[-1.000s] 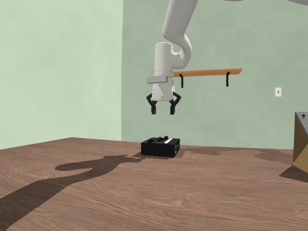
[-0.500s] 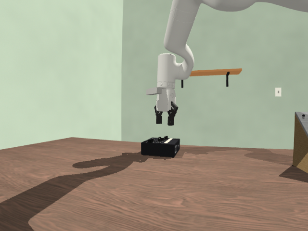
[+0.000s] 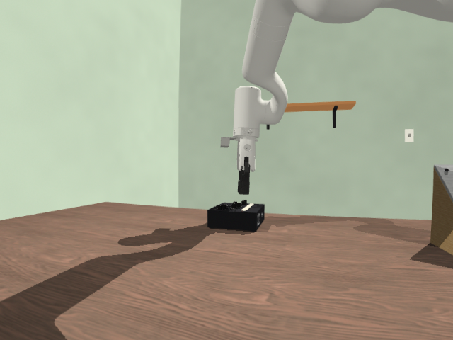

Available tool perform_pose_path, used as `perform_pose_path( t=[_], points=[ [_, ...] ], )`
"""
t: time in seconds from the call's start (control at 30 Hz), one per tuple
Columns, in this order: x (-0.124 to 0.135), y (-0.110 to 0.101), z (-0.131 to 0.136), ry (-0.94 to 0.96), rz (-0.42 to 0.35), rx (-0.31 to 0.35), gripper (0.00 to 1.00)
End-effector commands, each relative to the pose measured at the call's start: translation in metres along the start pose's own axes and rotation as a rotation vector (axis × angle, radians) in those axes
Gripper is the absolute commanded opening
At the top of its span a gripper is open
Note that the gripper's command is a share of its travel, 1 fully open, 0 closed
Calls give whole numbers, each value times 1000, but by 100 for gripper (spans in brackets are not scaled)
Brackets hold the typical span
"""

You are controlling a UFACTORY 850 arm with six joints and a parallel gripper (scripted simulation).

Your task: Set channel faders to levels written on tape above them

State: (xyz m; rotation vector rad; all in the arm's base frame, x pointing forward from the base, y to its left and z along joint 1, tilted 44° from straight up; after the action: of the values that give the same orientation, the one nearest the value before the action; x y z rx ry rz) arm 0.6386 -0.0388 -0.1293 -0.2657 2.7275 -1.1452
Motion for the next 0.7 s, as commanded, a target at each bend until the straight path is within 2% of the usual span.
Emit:
perform_pose_path(
  t=[0.0, 0.07, 0.67],
  points=[
    [-2, 0, 1, 275, -39, 3, 0],
    [-2, 0, 1, 333, -48, 3, 0],
    [-2, 0, 1, 333, -48, 3, 0]
  ],
)
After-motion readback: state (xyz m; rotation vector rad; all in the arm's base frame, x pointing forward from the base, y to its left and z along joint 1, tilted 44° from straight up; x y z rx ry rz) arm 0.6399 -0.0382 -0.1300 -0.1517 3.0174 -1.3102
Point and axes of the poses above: the point where the finger pads meet when closed, its own y axis out along the fingers, its own z axis across the jaws, x = y × z, the point moved 3 cm from there along -y, back along the fingers, and after that the axes turned 12 degrees about y, right-handed, at the moved point
